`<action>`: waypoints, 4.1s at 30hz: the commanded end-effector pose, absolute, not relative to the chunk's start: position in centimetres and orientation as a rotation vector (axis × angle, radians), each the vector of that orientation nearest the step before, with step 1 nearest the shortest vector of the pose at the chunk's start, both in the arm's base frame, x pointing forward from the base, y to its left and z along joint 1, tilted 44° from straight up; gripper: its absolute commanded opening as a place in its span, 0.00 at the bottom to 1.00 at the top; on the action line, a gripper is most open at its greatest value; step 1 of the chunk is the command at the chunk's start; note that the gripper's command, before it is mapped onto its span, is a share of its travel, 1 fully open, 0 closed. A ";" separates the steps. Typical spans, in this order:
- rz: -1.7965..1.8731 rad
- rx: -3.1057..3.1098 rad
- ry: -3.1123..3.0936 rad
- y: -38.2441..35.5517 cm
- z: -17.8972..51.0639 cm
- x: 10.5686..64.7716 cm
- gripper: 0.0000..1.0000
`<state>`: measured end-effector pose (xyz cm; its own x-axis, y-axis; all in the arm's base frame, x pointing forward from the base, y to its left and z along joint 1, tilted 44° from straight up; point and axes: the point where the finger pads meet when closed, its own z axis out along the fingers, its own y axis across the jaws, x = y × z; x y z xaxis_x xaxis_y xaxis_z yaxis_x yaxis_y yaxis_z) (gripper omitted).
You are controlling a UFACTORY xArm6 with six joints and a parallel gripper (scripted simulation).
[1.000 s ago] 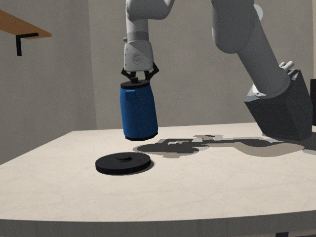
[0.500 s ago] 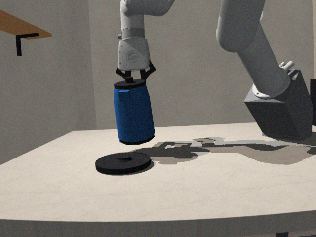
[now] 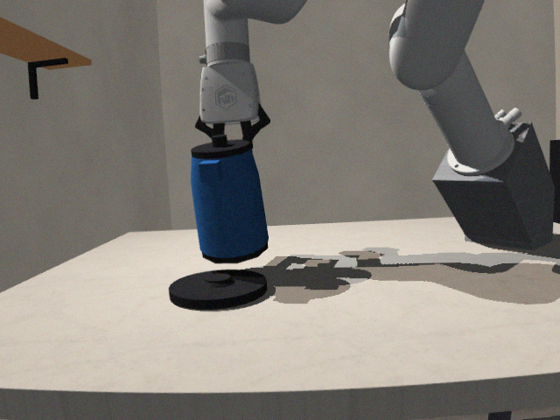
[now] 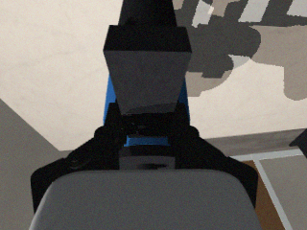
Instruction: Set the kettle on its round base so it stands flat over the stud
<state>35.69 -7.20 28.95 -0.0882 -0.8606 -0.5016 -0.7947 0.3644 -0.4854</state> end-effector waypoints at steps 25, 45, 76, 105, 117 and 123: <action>-0.118 -1.439 1.886 -2.6 32.0 36.4 0.00; -0.118 -1.439 1.886 -1.7 32.5 36.5 0.00; -0.118 -1.439 1.886 -1.6 32.6 36.6 0.00; -0.118 -1.439 1.886 -1.6 32.6 36.6 0.00; -0.118 -1.439 1.886 -1.3 32.8 36.6 0.00; -0.118 -1.439 1.886 -1.2 32.9 36.6 0.00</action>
